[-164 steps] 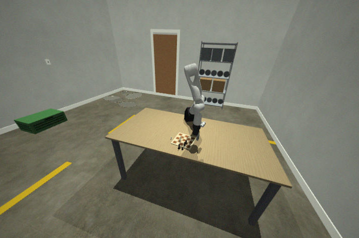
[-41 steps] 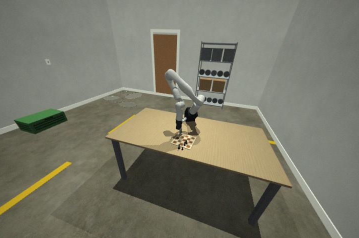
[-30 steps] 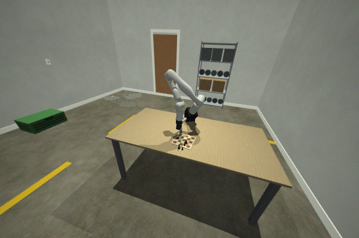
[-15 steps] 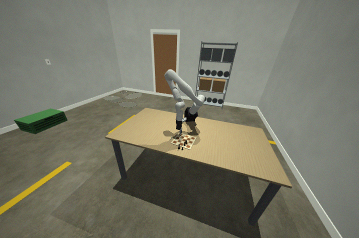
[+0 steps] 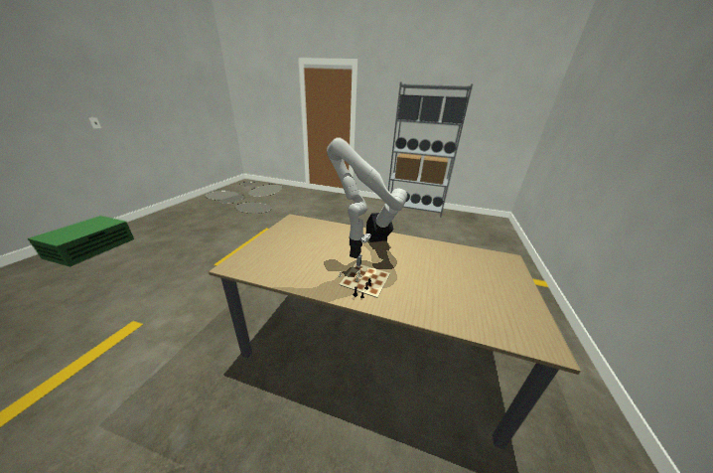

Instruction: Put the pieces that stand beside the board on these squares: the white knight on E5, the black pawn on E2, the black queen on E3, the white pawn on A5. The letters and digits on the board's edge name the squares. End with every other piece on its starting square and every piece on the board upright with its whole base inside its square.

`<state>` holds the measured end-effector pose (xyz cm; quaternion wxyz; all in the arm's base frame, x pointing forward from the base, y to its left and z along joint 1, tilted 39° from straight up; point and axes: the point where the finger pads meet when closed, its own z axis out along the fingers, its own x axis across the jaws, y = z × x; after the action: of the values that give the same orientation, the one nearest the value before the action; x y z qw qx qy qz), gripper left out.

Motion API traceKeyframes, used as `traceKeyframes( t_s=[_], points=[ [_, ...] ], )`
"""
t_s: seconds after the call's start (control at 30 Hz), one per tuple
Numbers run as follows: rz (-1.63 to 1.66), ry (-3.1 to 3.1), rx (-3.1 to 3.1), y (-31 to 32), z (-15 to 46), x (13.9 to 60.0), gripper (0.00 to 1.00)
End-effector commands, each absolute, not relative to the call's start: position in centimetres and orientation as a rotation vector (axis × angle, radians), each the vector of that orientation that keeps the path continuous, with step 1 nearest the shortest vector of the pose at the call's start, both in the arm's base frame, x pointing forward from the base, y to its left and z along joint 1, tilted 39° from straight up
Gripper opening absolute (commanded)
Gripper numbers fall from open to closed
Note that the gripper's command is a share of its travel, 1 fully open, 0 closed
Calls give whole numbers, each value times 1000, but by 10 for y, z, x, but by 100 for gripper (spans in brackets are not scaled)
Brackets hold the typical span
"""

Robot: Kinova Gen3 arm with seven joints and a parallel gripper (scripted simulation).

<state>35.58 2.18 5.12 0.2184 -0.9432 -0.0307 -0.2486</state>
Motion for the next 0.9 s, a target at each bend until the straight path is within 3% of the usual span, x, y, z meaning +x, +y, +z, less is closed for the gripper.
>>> traceKeyframes(
  t_s=[0.0, 0.87],
  points=[
    [-689, -85, -2611, 22, 51, 356, 0],
    [-689, -85, -2611, 23, 48, 358, 0]
  ],
)
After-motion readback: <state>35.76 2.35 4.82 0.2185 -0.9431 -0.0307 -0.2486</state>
